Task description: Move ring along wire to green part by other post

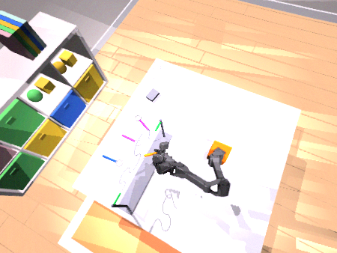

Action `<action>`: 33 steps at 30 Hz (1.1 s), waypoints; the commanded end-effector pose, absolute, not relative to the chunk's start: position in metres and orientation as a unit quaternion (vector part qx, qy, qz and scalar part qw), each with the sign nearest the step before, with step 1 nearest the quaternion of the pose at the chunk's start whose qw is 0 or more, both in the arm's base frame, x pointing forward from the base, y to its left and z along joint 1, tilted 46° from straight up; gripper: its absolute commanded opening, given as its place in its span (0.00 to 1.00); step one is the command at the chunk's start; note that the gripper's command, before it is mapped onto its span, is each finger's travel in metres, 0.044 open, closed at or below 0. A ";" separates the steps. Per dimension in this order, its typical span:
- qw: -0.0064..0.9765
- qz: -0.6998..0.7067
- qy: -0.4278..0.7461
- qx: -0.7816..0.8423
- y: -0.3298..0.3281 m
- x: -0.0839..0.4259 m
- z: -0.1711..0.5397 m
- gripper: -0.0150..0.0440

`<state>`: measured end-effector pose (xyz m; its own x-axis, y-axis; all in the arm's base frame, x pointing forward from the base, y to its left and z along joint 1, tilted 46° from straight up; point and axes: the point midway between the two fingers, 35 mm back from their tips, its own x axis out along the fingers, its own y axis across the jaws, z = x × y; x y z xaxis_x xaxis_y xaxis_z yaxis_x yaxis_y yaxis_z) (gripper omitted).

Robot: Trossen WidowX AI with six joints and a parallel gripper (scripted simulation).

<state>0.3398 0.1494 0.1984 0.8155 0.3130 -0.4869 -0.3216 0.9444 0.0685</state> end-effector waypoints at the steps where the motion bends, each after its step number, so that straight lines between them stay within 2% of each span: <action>1: 0.956 0.149 0.246 -0.065 0.129 0.343 0.203 0.00; 33: 0.907 0.064 0.215 -0.356 0.043 0.363 0.243 0.00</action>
